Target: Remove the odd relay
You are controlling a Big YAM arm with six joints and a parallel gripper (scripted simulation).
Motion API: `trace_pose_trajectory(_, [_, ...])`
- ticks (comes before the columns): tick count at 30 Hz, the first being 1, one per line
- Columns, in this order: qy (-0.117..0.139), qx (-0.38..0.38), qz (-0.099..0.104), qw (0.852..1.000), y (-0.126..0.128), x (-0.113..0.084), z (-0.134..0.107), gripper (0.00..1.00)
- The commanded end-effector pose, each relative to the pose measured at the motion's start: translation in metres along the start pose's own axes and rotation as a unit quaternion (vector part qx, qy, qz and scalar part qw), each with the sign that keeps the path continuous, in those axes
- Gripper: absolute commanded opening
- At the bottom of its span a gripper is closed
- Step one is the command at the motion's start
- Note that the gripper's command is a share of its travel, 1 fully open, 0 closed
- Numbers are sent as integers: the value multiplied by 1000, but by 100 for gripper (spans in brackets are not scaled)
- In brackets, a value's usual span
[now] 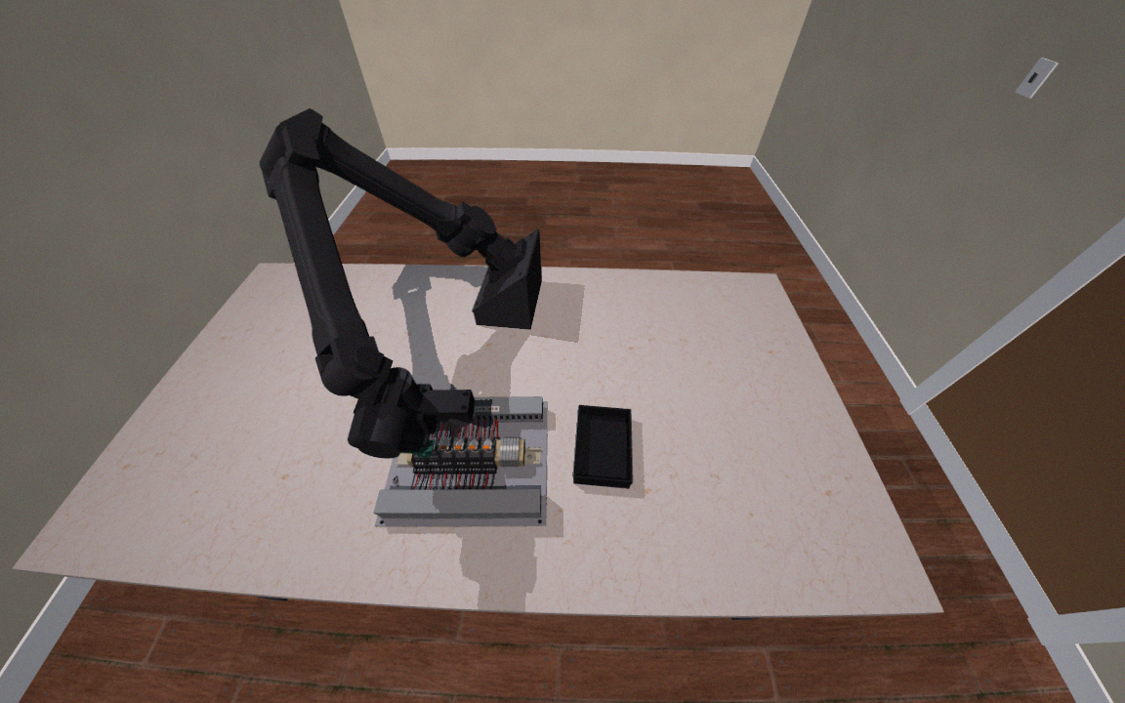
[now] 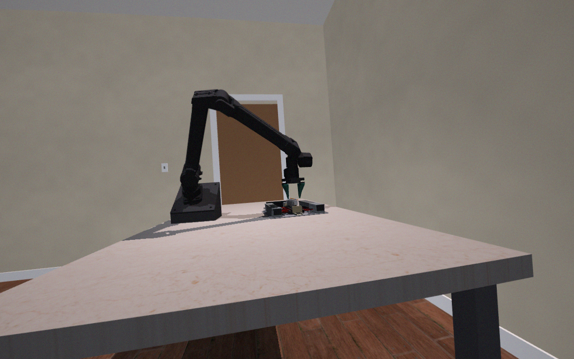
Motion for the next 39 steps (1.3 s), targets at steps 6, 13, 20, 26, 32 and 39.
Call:
trace_pose_trajectory(6, [2,14,-14,1000,-12,-12,-21,59])
trace_pose_trajectory(13, [2,14,-14,1000,-12,-8,-20,59])
trace_pose_trajectory(20, [2,11,-10,1000,-11,0,-15,59])
trace_pose_trajectory(26, [0,4,-3,1000,-5,12,-8,59])
trace_pose_trajectory(32, [0,2,-1,1000,-3,19,-6,59])
trace_pose_trajectory(39, [-1,1,1,1000,-2,29,-5,59])
Point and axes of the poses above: the point where the finger pads meet when closed, its own x axis out along the fingers, its own y axis across the jaws, z = x × y, the point moved 1 cm from there along -x, back along the fingers, and after that the axes turned 9 degrees about -x, right-handed, at the moved point
